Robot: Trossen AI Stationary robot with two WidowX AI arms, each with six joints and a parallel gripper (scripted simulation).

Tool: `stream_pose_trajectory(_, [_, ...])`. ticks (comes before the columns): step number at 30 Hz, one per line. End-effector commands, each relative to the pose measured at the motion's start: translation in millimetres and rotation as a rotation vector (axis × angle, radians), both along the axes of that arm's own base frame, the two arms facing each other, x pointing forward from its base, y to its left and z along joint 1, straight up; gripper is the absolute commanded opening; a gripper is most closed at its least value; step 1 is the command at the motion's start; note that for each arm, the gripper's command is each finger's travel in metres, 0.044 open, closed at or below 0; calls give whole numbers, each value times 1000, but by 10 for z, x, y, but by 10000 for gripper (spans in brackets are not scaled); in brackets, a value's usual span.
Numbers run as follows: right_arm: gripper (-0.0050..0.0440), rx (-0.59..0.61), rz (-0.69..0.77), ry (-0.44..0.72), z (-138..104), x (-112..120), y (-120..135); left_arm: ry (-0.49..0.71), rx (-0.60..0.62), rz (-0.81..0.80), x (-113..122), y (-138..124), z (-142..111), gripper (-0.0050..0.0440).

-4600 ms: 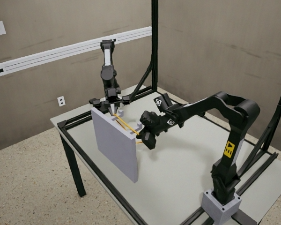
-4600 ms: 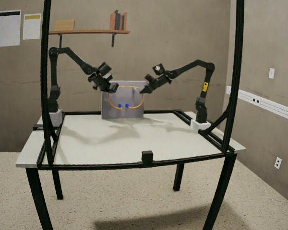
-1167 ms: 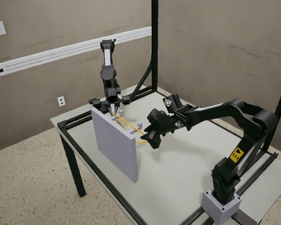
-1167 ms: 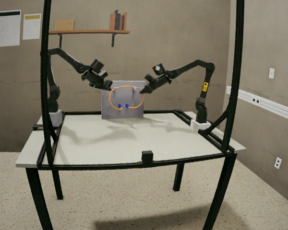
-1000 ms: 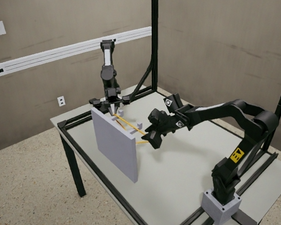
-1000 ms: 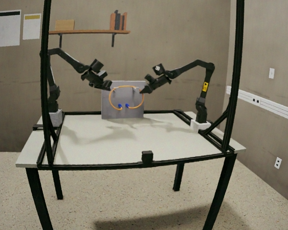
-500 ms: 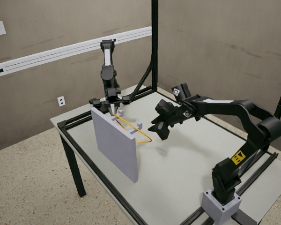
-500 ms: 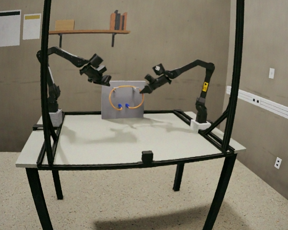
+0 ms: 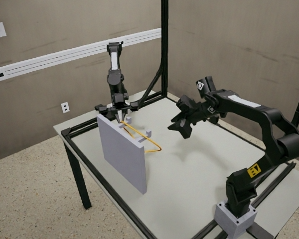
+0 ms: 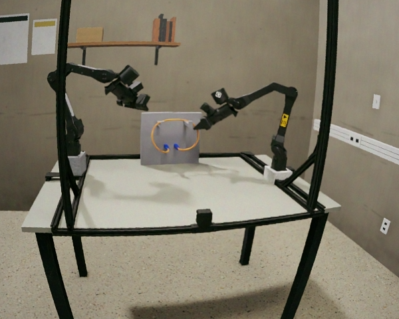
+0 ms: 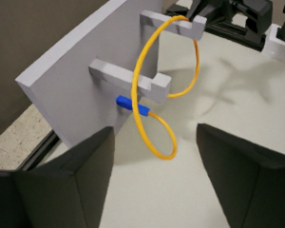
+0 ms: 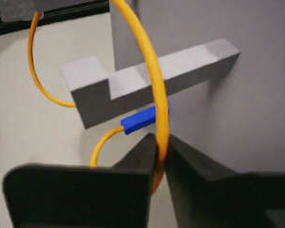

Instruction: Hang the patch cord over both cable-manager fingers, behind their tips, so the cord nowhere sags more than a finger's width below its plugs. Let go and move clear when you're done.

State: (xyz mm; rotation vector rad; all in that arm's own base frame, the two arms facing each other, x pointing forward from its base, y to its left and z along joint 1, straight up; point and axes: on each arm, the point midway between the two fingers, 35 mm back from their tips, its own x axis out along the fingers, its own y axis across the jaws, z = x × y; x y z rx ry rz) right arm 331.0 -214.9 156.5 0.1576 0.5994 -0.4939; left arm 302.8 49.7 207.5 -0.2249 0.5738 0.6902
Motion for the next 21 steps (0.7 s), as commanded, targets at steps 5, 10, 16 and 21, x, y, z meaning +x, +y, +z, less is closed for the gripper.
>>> stream_pose_trajectory(5, [25,-17,0,-23,107,14,-14,-24,-11,-31,-1,-26,49,292])
stream_pose_trajectory(10, [25,-17,0,-23,107,14,-14,-140,-28,-251,119,-170,188,388])
stream_pose_trajectory(16, [25,-17,0,-23,107,14,-14,-263,0,-369,198,-252,403,440])
stream_pose_trajectory(21, [25,-17,0,-23,107,14,-14,-392,74,-520,206,-357,650,440])
